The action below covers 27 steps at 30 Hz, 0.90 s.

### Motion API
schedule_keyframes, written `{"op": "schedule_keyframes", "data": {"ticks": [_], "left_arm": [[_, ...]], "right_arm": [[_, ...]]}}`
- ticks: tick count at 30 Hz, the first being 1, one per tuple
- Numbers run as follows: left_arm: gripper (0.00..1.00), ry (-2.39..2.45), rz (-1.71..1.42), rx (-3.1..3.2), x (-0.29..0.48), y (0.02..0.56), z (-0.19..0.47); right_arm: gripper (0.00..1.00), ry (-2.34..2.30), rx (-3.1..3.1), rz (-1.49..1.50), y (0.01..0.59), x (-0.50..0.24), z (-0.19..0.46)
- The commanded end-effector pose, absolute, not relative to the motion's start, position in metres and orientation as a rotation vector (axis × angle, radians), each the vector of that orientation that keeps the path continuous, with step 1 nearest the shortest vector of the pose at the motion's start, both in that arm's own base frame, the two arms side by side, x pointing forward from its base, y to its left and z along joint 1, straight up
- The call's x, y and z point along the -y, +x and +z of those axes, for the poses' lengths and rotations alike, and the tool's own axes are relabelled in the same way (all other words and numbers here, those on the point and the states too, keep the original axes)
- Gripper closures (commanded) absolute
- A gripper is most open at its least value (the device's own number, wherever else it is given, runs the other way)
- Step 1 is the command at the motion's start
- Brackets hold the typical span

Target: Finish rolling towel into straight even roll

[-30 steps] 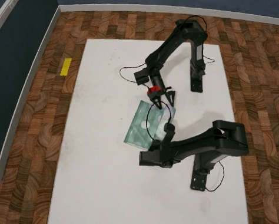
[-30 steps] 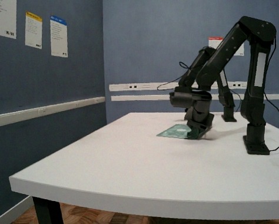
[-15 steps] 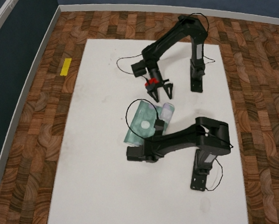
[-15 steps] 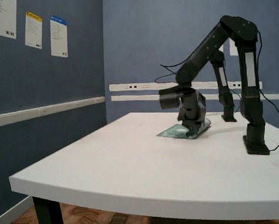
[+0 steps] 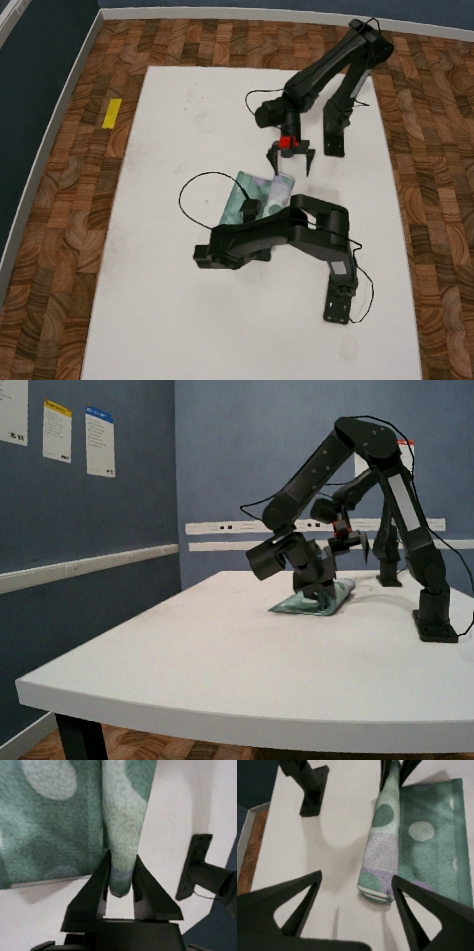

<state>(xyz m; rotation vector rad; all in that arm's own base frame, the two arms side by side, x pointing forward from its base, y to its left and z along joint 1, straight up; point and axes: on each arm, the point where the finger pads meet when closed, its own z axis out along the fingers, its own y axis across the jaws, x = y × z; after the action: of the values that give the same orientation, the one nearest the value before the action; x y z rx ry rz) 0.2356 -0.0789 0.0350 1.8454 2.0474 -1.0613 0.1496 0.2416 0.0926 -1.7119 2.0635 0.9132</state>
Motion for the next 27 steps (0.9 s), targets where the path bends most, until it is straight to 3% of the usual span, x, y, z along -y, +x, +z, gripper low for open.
{"op": "schedule_keyframes", "data": {"ticks": [1, 13, 27], "left_arm": [[0.7, 1.848, -1.246, -2.167, 0.077, 0.221, 0.039], [0.7, 1.806, -1.455, -2.276, 0.077, 0.221, 0.041], [0.7, 1.806, -1.455, -2.276, 0.077, 0.221, 0.029]], "right_arm": [[0.07, -1.616, -1.984, 0.594, 0.166, -0.25, 0.09], [0.03, -1.593, -1.782, 0.218, 0.155, -0.263, 0.09], [0.02, -1.659, -1.717, 0.241, 0.169, -0.254, 0.094]]}}
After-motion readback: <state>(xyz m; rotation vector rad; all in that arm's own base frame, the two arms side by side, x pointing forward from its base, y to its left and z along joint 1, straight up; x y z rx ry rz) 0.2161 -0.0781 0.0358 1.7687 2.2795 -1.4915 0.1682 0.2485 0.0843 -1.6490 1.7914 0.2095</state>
